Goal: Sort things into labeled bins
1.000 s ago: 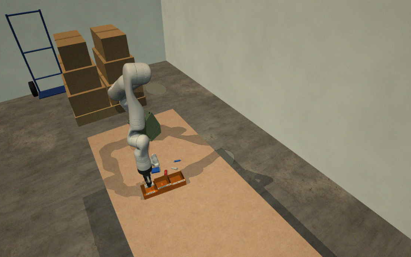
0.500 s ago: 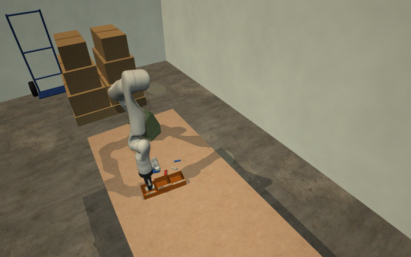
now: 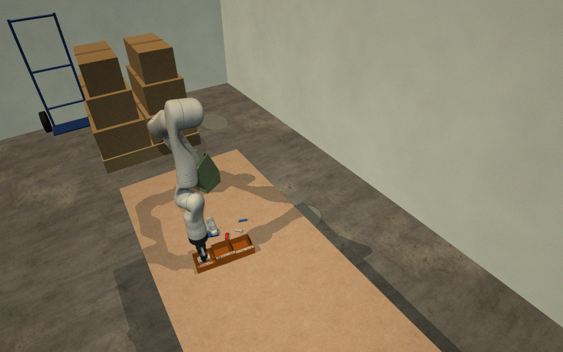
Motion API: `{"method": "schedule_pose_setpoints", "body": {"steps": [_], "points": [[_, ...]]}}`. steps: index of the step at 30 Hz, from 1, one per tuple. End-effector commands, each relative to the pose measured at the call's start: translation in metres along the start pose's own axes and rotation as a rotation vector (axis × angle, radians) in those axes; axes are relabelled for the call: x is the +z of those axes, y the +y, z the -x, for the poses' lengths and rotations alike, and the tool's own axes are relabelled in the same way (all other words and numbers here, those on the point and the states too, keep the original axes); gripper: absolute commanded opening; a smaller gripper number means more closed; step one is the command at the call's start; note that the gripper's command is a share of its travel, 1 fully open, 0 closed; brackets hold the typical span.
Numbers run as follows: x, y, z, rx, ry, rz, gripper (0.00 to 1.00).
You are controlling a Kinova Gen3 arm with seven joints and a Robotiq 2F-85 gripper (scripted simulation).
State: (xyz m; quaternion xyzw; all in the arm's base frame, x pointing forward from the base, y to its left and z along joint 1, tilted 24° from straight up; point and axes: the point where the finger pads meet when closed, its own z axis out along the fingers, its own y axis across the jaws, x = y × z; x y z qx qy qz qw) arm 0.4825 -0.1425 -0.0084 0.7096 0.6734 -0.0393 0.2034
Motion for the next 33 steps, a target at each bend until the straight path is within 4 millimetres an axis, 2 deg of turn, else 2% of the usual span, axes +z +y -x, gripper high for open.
{"method": "schedule_pose_setpoints", "body": {"steps": [1, 4, 5, 22, 33], "points": [[0.0, 0.001, 0.0, 0.001, 0.0, 0.001, 0.21], [0.0, 0.001, 0.0, 0.001, 0.0, 0.001, 0.21], [0.0, 0.001, 0.0, 0.001, 0.0, 0.001, 0.32], [0.0, 0.001, 0.0, 0.001, 0.0, 0.001, 0.32], [-0.015, 0.001, 0.0, 0.001, 0.0, 0.001, 0.32]]}}
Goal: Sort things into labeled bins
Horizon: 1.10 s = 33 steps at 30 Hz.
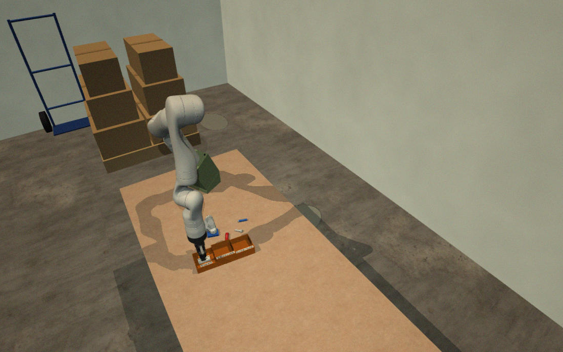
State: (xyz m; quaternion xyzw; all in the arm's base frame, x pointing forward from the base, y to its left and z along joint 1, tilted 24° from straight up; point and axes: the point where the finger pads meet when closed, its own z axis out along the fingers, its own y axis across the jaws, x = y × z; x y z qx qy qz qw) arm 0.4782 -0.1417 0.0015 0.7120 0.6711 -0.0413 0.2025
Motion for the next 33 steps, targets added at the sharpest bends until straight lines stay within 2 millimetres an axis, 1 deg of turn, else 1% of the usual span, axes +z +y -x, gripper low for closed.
{"method": "schedule_pose_setpoints", "body": {"steps": [1, 15, 17, 19, 21, 22, 33], "points": [[-0.005, 0.003, -0.003, -0.005, 0.003, 0.006, 0.32], [-0.02, 0.002, -0.003, -0.005, 0.003, 0.006, 0.32], [-0.03, 0.002, -0.003, -0.005, 0.003, 0.006, 0.32], [-0.03, 0.002, -0.003, -0.005, 0.003, 0.006, 0.32], [-0.04, 0.002, -0.003, -0.005, 0.003, 0.006, 0.32], [-0.041, 0.002, -0.003, -0.005, 0.003, 0.006, 0.32], [-0.041, 0.002, -0.003, -0.005, 0.003, 0.006, 0.32]]}}
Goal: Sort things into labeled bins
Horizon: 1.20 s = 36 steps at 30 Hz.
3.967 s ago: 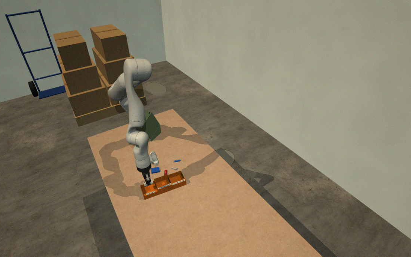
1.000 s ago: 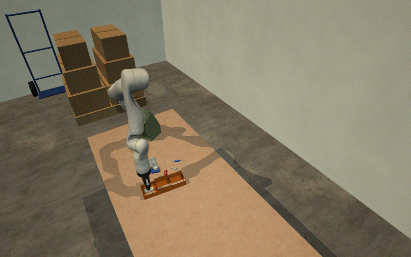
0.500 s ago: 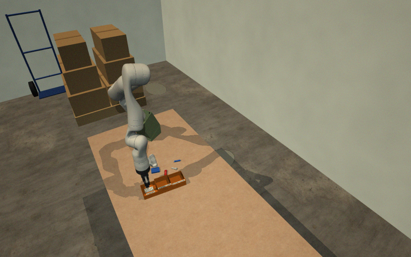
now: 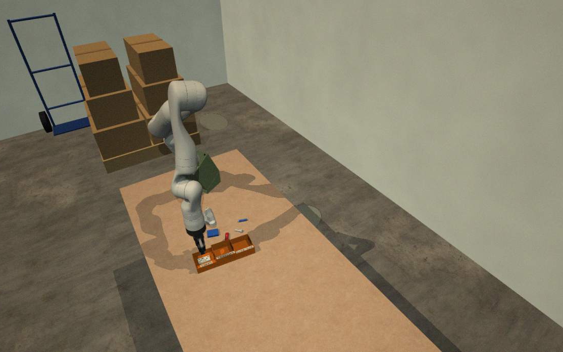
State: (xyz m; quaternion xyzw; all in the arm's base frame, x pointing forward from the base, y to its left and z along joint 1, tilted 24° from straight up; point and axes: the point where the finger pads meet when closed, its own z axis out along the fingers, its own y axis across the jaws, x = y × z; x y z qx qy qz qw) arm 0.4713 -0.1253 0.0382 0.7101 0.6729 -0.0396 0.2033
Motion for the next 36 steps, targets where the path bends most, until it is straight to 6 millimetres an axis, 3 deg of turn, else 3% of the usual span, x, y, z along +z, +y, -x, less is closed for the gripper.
{"method": "schedule_pose_setpoints", "body": {"steps": [1, 5, 6, 9, 18, 20, 35, 36], "points": [[-0.001, 0.001, -0.002, -0.001, 0.001, 0.002, 0.32], [-0.001, 0.001, -0.002, -0.001, 0.001, 0.002, 0.32], [-0.001, -0.004, -0.009, 0.049, 0.001, 0.002, 0.24], [-0.001, -0.018, -0.029, 0.188, 0.001, 0.002, 0.24], [-0.002, -0.059, -0.092, 0.188, 0.001, 0.002, 0.24], [-0.002, -0.059, -0.092, 0.188, 0.001, 0.002, 0.24], [-0.004, -0.129, -0.196, 0.188, 0.001, 0.001, 0.24], [-0.004, -0.129, -0.196, 0.188, 0.001, 0.001, 0.24]]}}
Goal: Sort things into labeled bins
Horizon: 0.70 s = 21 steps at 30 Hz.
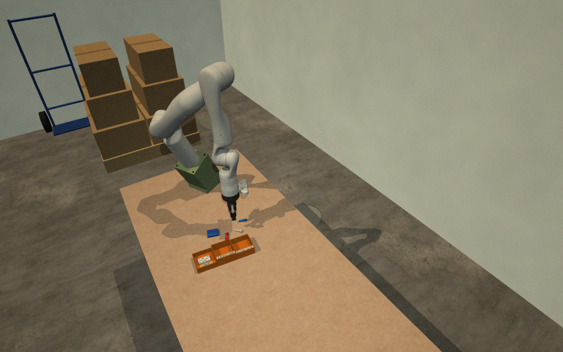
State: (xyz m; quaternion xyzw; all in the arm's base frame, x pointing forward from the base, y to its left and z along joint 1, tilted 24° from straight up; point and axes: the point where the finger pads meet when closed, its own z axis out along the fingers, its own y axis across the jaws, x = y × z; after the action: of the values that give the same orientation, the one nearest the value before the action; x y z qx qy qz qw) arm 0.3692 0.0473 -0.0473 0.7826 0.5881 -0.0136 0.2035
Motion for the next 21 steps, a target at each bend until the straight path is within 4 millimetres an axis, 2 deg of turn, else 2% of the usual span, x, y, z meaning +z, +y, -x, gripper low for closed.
{"method": "schedule_pose_setpoints", "body": {"steps": [1, 7, 21], "points": [[-0.001, -0.011, -0.012, -0.041, -0.006, 0.003, 0.24], [-0.001, -0.043, -0.043, -0.041, -0.006, 0.003, 0.24], [-0.001, -0.045, -0.044, -0.041, -0.006, 0.003, 0.24]]}}
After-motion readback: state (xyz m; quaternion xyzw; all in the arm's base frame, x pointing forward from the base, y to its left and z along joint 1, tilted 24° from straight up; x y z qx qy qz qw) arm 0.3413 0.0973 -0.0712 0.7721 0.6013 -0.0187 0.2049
